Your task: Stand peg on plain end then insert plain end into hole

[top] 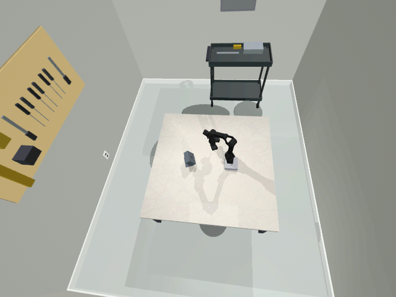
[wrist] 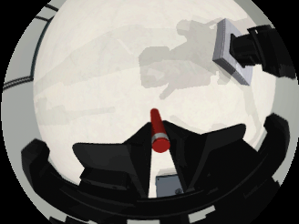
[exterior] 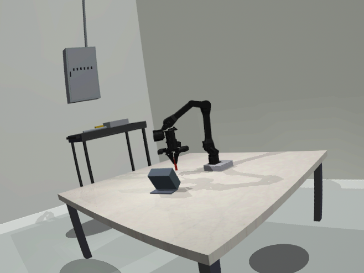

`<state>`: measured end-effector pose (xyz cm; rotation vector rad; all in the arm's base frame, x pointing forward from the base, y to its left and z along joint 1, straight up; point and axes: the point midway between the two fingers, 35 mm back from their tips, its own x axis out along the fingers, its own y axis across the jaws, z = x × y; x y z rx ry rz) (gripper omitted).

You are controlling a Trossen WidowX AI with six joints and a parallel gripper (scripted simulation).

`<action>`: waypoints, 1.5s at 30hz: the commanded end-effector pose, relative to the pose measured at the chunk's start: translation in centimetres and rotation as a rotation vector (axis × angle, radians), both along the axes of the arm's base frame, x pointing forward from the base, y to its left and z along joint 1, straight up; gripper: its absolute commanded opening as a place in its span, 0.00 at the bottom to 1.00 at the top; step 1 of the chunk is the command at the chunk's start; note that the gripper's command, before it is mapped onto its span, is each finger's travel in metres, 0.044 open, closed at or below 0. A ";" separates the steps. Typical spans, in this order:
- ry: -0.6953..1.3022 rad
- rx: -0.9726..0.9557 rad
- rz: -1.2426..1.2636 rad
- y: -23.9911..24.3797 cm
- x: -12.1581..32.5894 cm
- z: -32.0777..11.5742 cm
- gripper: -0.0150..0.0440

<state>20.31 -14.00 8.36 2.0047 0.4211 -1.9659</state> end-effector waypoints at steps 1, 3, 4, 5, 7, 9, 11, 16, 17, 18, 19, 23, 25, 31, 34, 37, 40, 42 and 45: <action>-0.003 -0.007 -0.004 -0.1 0.0 1.5 0.25; -0.003 -0.007 -0.004 0.0 0.0 2.2 0.25; -0.003 -0.007 -0.004 0.0 0.0 2.5 0.25; -0.002 -0.008 -0.005 0.0 0.0 2.9 0.25; -0.002 -0.008 -0.005 0.0 0.0 3.6 0.25; -0.002 -0.008 -0.005 0.1 0.0 4.0 0.25; -0.006 -0.008 -0.002 0.1 0.1 4.0 0.25; -0.037 -0.007 0.026 0.4 0.4 3.8 0.25; -0.045 -0.007 0.033 0.4 0.5 3.7 0.25; -0.053 -0.007 0.040 0.5 0.6 3.7 0.25; -0.062 -0.007 0.047 0.5 0.7 3.6 0.25; -0.094 -0.008 0.076 0.7 1.1 3.5 0.25; -0.110 -0.008 0.090 0.9 1.3 3.4 0.25; -0.158 -0.010 0.135 1.2 1.9 3.2 0.25; -0.182 -0.012 0.157 1.4 2.2 3.1 0.25; -0.206 -0.014 0.180 1.6 2.4 3.1 0.25; -0.230 -0.016 0.203 1.8 2.7 3.0 0.25; -0.246 -0.018 0.218 1.9 2.9 2.9 0.25; -0.271 -0.021 0.241 2.1 3.2 2.9 0.25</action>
